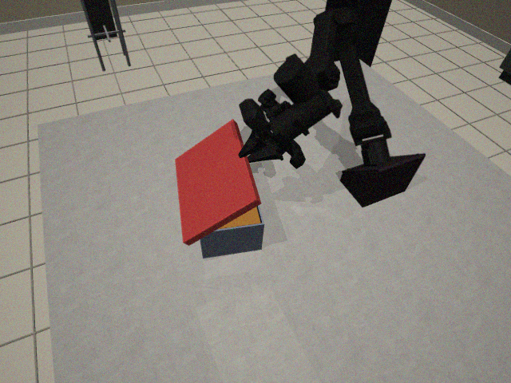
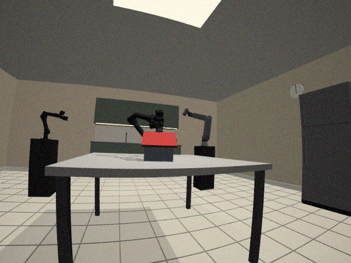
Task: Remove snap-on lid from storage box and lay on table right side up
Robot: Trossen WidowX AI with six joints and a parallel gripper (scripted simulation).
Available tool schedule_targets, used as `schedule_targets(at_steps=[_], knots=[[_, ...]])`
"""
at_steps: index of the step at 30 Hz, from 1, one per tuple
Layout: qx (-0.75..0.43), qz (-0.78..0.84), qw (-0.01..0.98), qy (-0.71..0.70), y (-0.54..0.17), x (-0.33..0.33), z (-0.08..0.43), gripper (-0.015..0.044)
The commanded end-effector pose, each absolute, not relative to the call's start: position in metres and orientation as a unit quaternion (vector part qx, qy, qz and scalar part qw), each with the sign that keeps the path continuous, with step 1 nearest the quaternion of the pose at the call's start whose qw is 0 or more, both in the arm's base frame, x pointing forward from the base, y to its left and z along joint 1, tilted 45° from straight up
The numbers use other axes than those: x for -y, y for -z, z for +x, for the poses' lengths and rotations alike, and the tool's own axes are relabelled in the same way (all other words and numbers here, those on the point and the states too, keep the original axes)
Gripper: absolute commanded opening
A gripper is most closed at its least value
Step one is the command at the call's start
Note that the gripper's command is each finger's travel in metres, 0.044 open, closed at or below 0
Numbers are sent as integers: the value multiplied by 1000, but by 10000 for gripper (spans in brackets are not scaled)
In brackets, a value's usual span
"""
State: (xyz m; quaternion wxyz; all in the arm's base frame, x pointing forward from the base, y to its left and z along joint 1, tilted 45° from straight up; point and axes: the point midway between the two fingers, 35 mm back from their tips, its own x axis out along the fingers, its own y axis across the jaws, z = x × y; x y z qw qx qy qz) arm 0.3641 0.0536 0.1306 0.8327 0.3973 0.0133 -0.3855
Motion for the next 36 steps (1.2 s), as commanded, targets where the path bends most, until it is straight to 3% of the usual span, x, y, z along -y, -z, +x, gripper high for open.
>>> schedule_targets(at_steps=[1,36], knots=[[-10,403,832,382,-139,-61,366,0],[-10,402,832,382,-167,-60,356,0]])
